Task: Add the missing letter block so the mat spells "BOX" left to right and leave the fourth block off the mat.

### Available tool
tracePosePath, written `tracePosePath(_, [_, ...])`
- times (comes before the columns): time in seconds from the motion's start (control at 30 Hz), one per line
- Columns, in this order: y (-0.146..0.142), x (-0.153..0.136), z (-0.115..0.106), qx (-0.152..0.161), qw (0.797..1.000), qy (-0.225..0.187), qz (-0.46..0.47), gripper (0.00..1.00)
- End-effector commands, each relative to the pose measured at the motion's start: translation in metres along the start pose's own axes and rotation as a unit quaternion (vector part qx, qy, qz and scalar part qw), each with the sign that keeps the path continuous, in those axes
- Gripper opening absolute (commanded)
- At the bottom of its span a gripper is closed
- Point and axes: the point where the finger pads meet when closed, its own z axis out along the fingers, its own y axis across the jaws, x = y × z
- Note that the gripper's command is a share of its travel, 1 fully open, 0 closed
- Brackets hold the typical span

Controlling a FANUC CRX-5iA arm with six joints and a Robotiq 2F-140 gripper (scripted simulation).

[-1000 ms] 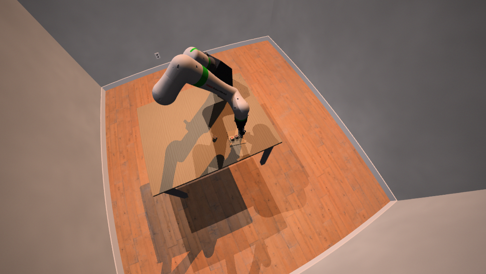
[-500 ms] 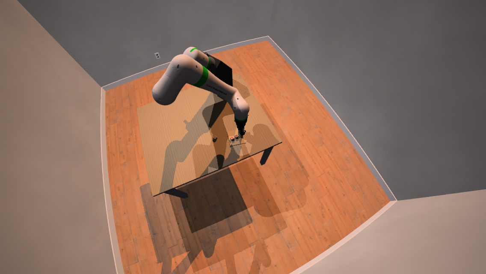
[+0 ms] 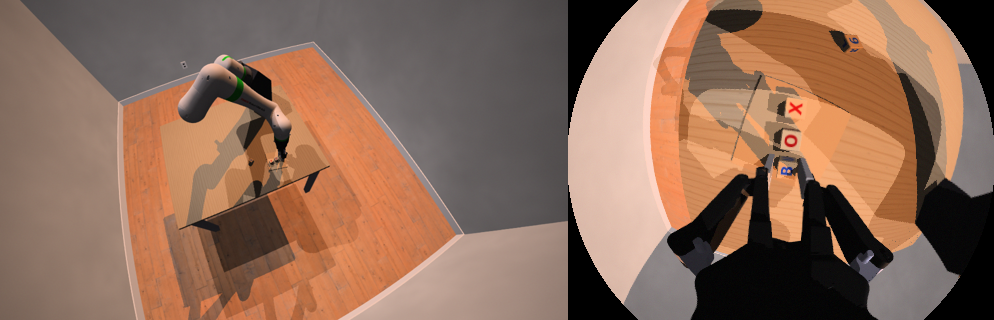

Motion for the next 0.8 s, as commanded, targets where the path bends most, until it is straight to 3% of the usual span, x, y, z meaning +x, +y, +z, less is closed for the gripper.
tracePosePath(0.0, [0.0, 0.0, 0.0, 0.0, 1.0, 0.0, 0.0, 0.25])
tracePosePath(0.33, [0.0, 0.0, -0.008, 0.0, 1.0, 0.0, 0.0, 0.25])
tracePosePath(0.77, [0.0, 0.0, -0.061, 0.0, 1.0, 0.0, 0.0, 0.25])
